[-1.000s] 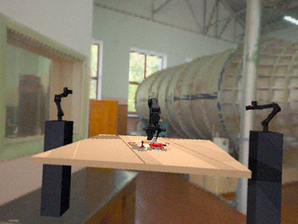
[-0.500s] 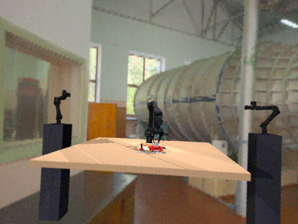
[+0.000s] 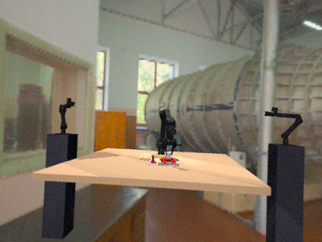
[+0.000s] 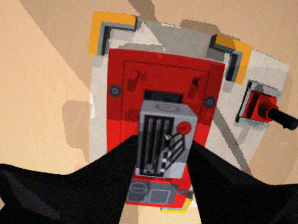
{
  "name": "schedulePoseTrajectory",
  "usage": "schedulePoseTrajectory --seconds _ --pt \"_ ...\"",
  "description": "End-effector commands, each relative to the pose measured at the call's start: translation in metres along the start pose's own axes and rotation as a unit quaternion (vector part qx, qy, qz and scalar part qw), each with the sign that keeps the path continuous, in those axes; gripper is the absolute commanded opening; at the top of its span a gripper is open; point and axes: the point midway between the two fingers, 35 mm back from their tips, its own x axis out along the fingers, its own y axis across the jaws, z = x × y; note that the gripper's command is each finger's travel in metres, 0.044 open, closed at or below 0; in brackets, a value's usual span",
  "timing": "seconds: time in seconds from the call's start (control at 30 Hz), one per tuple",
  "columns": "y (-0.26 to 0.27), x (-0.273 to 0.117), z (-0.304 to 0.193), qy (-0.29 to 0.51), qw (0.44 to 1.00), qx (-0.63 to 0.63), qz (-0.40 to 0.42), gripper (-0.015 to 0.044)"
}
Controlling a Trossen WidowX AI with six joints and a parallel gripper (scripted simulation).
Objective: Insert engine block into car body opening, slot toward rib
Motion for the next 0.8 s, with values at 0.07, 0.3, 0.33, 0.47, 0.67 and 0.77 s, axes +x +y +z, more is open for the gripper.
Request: schedulePoseTrajectory --seconds 0.07,0.3,0.33,0.47,0.67,0.77 --pt "0.0 0.0004 0.0004 -0.001 1.0 -0.003 -0.001 0.0158" --pt "-0.0001 0.0008 0.0008 -0.001 1.0 0.022 -0.001 0.0158" --pt "-0.0001 0.0008 0.0008 -0.001 1.0 0.022 -0.001 0.0158" --pt "-0.0001 0.0008 0.0008 -0.001 1.0 0.022 -0.001 0.0158" --pt "-0.0001 0.0007 0.0009 -0.001 1.0 0.015 -0.001 0.0158" --pt "0.0 0.0007 0.0011 -0.001 1.0 -0.003 -0.001 0.0158"
